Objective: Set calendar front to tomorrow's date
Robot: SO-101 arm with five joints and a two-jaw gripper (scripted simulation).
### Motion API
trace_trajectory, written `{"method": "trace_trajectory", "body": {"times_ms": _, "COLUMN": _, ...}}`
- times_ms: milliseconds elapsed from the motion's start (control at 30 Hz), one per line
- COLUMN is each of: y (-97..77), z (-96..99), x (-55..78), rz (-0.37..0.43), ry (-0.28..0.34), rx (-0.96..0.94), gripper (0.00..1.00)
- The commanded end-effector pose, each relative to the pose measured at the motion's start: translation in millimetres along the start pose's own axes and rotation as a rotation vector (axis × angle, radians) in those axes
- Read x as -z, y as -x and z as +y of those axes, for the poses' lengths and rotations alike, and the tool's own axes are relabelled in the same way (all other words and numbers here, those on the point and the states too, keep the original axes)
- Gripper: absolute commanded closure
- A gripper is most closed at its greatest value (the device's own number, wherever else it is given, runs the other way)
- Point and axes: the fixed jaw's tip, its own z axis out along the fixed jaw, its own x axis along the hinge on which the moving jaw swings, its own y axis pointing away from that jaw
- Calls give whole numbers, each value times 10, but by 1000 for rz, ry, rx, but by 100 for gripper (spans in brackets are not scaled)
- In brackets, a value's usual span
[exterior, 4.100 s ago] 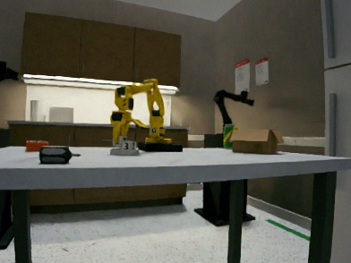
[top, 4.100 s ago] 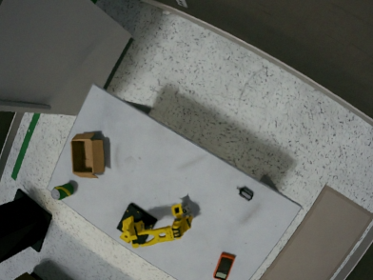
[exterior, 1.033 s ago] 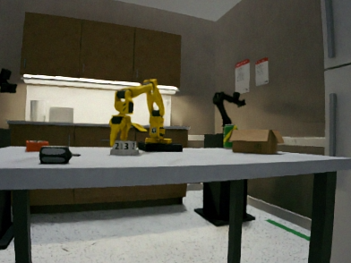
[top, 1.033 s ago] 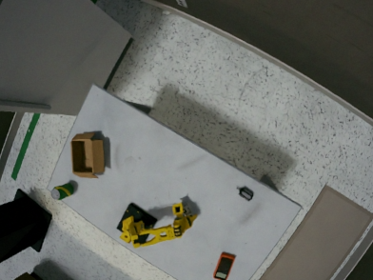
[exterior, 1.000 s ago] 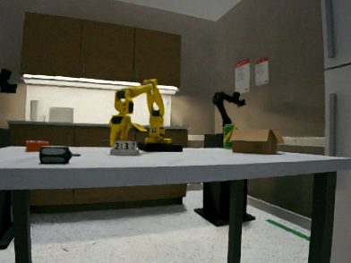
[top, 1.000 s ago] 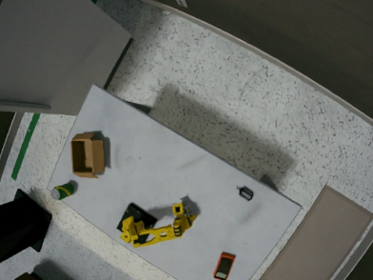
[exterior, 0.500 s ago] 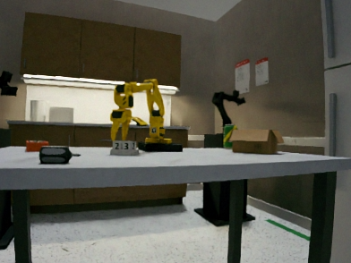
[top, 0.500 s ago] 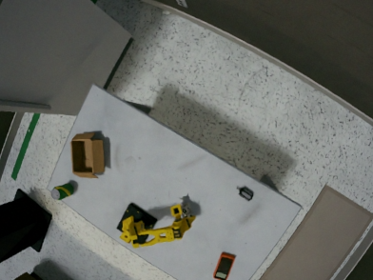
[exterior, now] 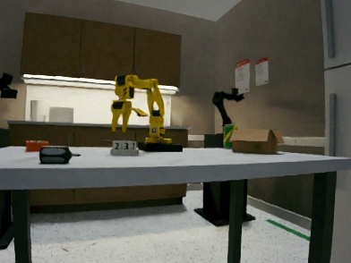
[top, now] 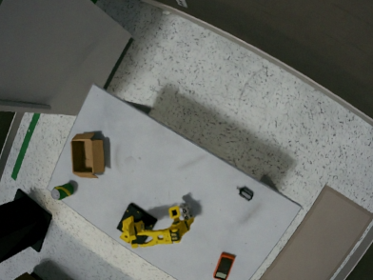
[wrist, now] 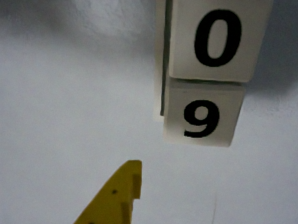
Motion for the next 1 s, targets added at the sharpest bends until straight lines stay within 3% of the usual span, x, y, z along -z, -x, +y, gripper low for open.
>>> {"method": "trace_trajectory", "body": {"times_ms": 0, "y": 3, "z": -18, "x": 53, "rz": 2, "ry": -21, "rx": 2, "gripper": 64}}
{"method": "trace_trajectory", "body": {"times_ms": 667, "y": 8, "z": -16, "x": 55, "rz": 2, "ry": -22, "rx": -1, "gripper": 64}}
{"method": "trace_trajectory", "body": {"times_ms": 967, "y": 96, "z": 11, "x": 101, "rz": 4, "ry": -29, "rx": -41, "gripper": 64}}
